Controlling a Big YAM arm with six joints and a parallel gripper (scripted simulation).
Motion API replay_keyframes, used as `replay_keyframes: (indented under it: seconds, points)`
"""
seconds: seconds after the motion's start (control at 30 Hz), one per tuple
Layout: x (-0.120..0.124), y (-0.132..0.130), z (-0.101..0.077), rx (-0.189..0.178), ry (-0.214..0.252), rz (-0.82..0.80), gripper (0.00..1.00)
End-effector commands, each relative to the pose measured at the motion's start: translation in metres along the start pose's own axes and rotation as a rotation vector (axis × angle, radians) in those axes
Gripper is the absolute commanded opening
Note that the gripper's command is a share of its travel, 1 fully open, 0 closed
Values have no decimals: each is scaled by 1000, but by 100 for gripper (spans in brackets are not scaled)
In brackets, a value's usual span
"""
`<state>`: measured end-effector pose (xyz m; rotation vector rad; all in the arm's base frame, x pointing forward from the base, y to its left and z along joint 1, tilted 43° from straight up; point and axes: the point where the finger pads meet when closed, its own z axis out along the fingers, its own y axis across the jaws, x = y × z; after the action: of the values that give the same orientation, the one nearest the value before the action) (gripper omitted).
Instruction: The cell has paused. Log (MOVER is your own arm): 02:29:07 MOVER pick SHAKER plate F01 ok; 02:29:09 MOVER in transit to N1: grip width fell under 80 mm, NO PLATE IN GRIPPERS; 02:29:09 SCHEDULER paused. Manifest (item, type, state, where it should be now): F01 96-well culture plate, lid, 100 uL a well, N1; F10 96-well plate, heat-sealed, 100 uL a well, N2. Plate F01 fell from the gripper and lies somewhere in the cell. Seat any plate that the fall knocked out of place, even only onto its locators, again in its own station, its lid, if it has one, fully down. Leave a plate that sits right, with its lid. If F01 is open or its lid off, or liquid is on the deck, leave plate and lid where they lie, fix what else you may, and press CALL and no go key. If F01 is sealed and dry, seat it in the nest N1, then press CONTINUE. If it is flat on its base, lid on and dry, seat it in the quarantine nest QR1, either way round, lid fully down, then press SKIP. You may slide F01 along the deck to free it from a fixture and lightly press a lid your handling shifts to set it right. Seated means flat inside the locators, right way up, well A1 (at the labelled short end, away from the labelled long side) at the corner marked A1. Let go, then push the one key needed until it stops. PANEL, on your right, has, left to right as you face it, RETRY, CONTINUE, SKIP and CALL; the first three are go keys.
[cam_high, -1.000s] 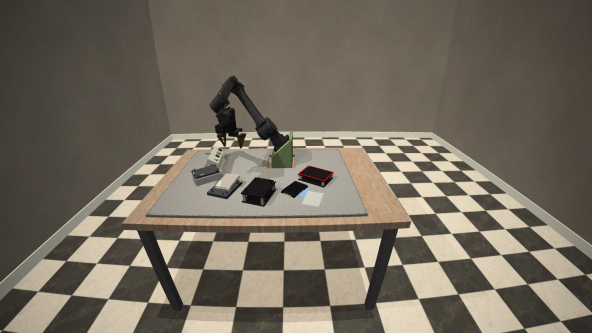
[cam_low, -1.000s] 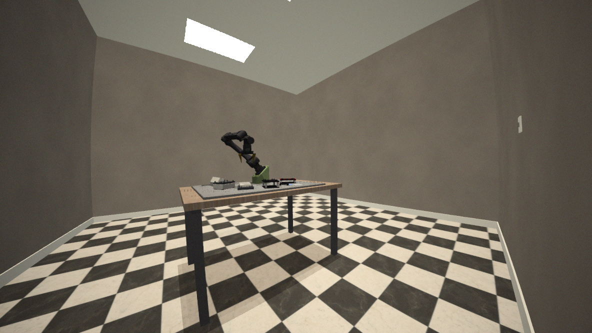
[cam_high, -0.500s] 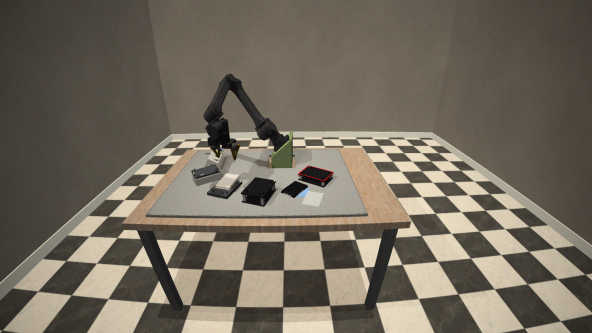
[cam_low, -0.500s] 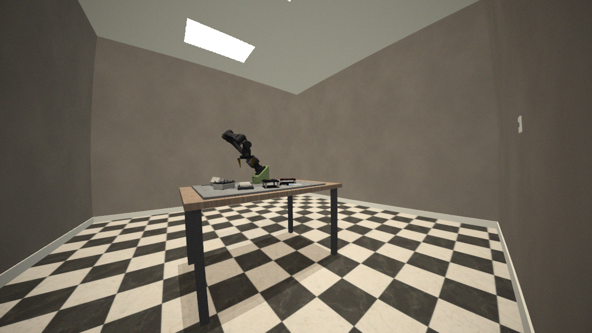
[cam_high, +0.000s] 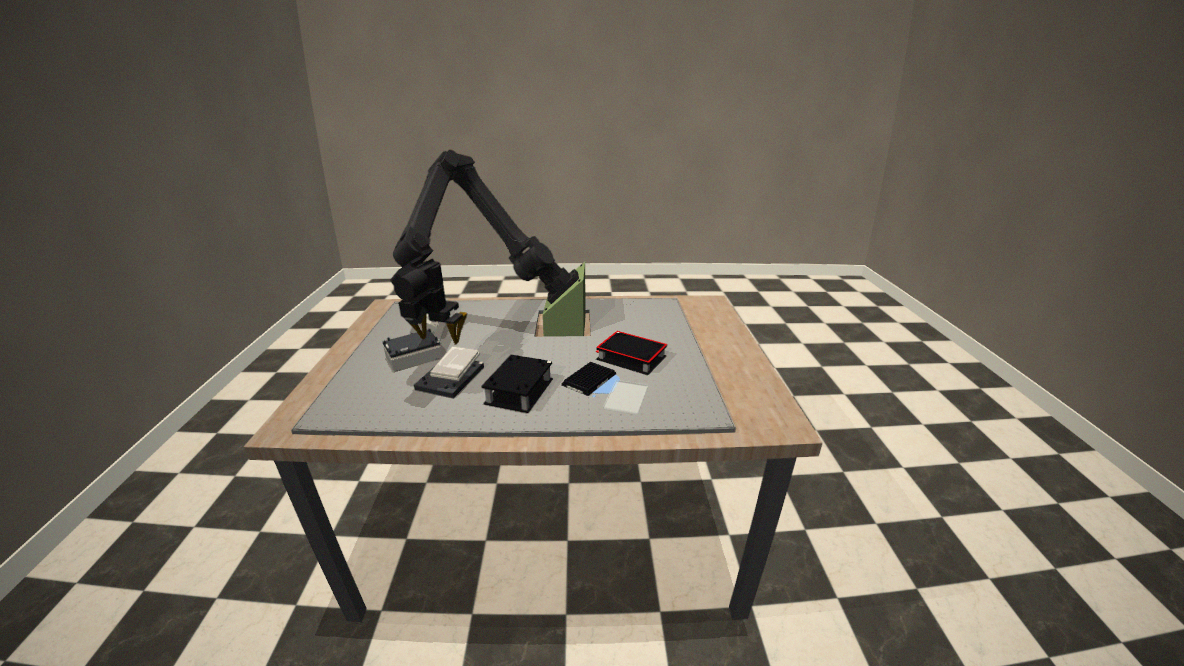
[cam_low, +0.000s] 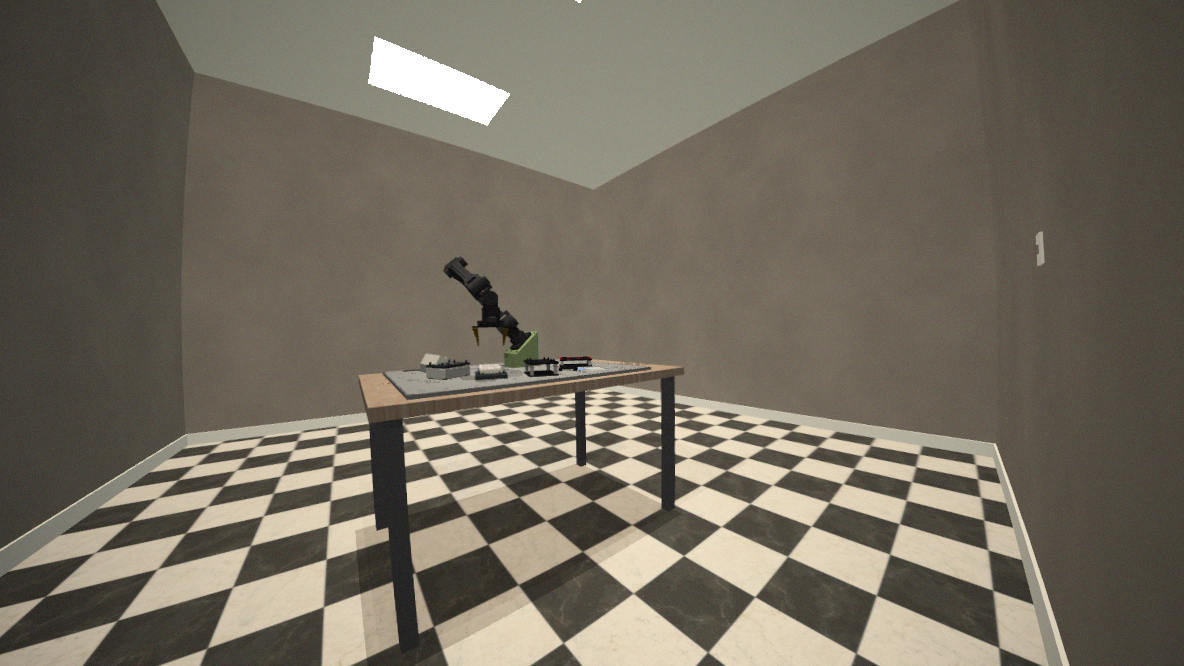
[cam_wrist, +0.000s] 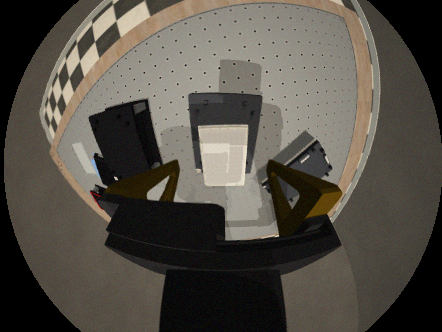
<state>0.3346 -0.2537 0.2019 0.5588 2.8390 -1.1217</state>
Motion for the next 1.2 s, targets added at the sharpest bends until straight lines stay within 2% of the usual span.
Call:
replay_keyframes:
  seconds: [0.0, 0.03, 0.07, 1.17]
  points:
    - [-24, -5, -17, -2, -66, -14, 100]
    - [-27, -8, -12, -1, -59, -7, 100]
    - [-17, -6, -10, 0, -44, -10, 100]
    - [-17, -6, -10, 0, -44, -10, 100]
